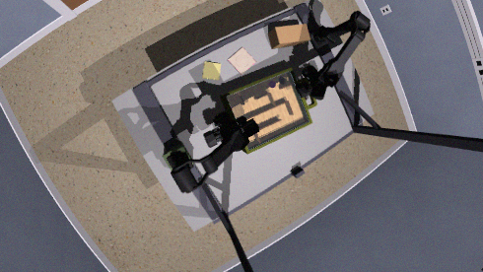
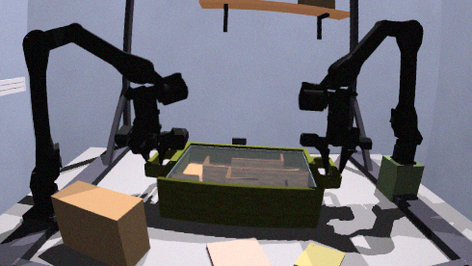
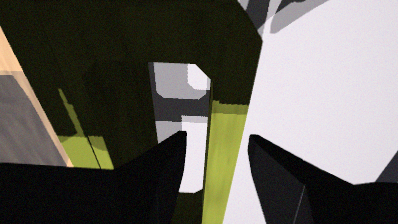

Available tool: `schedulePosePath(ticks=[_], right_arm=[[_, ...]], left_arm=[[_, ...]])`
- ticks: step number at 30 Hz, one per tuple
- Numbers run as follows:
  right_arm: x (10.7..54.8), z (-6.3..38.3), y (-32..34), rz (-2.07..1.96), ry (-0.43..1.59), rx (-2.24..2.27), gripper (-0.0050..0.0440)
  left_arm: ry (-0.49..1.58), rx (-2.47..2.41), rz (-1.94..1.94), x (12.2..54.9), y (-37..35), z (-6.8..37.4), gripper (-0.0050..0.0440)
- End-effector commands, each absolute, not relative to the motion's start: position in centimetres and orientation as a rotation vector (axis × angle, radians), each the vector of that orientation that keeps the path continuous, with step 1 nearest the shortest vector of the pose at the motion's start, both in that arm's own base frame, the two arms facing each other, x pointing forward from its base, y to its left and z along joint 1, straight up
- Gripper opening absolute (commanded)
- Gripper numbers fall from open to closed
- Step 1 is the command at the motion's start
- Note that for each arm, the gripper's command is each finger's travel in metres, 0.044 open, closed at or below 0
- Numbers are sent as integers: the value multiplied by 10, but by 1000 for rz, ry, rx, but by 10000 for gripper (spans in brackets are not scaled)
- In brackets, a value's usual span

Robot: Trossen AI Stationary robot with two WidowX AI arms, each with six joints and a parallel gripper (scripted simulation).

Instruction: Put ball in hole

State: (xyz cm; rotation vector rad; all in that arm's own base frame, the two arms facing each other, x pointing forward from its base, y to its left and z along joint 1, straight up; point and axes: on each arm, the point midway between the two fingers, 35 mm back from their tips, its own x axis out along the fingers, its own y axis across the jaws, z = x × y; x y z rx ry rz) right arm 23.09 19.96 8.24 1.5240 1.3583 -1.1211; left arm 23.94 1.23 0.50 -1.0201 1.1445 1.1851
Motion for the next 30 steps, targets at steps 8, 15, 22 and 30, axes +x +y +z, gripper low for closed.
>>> schedulePosePath(ticks=[8,15,22,30], right_arm=[[230,83,199,-1119,1353,1523,161],[230,84,200,-1118,1353,1524,161],[230,84,199,-1119,1353,1524,161],[230,84,199,-1118,1353,1524,161]], left_arm=[[1134,-1024,1179,242,13,8,161],[1133,-1024,1179,242,13,8,161],[1132,-1025,1178,242,13,8,161],[1132,-1025,1178,243,13,9,0]])
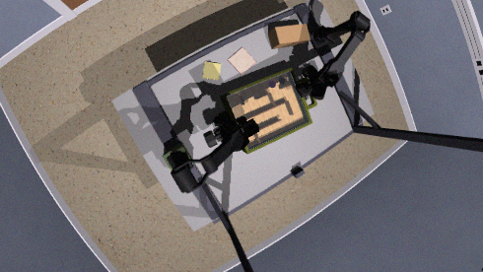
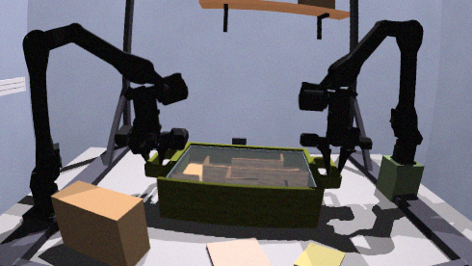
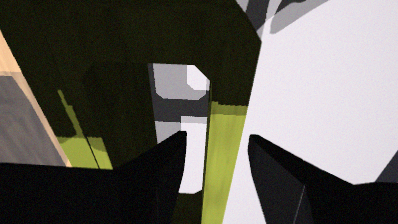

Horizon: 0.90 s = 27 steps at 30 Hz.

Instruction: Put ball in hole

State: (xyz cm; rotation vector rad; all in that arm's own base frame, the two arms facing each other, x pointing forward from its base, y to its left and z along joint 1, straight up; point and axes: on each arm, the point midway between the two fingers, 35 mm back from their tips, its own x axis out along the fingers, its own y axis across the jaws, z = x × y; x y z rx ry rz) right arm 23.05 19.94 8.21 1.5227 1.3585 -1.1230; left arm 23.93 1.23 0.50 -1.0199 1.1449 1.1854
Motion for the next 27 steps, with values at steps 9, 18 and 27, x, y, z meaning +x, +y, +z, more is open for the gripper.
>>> schedulePosePath(ticks=[9,18,27], right_arm=[[230,84,199,-1118,1353,1524,161],[230,84,199,-1118,1353,1524,161],[230,84,199,-1117,1353,1524,0]], left_arm=[[1136,-1026,1178,242,13,7,0],[1138,-1027,1179,242,12,6,-3],[1140,-1028,1178,242,12,6,-35]])
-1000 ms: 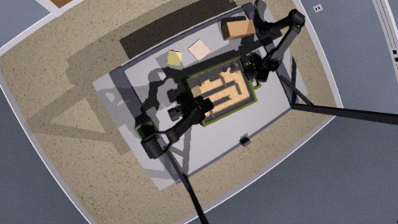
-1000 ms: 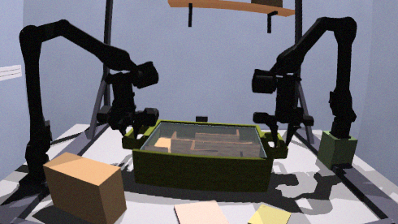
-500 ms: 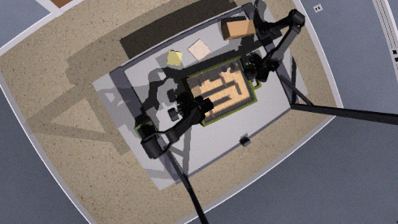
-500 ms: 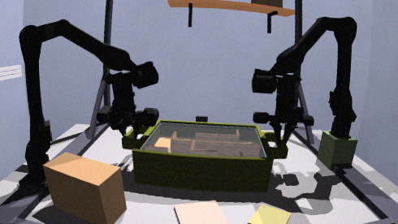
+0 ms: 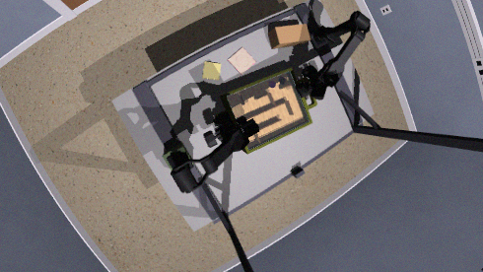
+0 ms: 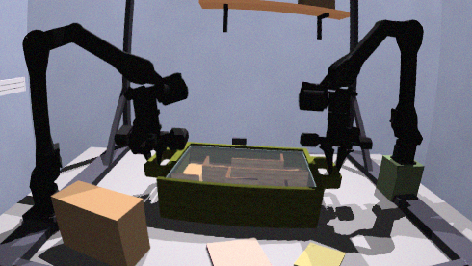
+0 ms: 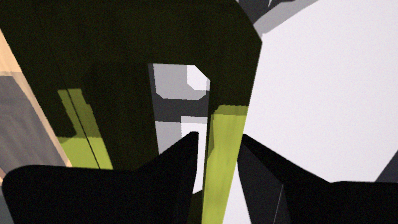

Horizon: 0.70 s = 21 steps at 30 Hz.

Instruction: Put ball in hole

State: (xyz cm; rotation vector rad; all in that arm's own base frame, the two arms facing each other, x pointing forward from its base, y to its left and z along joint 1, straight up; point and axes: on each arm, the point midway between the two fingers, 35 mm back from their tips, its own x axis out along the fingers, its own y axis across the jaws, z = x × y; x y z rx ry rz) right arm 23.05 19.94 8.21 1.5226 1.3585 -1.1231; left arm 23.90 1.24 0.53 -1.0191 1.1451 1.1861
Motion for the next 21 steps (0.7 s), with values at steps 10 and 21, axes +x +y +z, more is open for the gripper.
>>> schedulePosePath(ticks=[10,21], right_arm=[[231,82,199,-1120,1354,1525,-1],[231,82,199,-1121,1355,1527,-5]], left_arm=[[1140,-1029,1178,242,12,5,-50],[1139,-1030,1177,242,12,5,-50]])
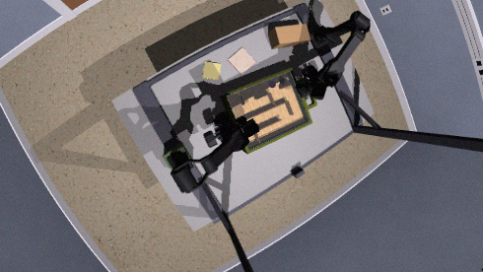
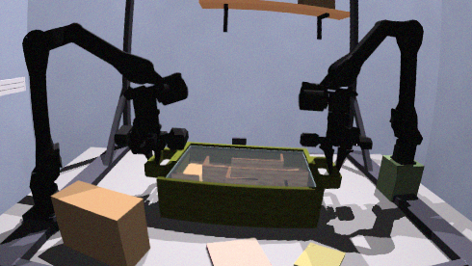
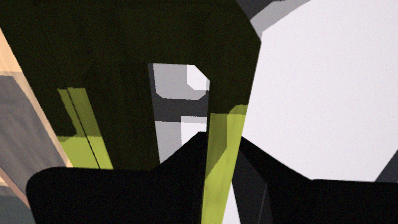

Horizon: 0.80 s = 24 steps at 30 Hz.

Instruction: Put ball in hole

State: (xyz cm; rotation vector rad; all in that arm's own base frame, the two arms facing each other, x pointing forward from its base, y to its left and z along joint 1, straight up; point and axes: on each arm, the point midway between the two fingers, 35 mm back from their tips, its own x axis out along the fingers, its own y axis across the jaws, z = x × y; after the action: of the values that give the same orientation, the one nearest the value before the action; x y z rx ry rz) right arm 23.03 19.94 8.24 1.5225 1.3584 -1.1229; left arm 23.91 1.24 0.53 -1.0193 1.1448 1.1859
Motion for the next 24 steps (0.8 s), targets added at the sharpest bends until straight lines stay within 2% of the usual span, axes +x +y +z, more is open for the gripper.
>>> schedulePosePath(ticks=[1,7,24], right_arm=[[231,82,199,-1121,1355,1527,-5],[232,84,199,-1115,1355,1530,-50],[235,103,206,-1077,1361,1554,-50]], left_arm=[[1139,-1030,1177,242,12,5,-50],[1135,-1032,1173,244,12,7,-50],[1110,-1040,1161,248,13,20,-50]])
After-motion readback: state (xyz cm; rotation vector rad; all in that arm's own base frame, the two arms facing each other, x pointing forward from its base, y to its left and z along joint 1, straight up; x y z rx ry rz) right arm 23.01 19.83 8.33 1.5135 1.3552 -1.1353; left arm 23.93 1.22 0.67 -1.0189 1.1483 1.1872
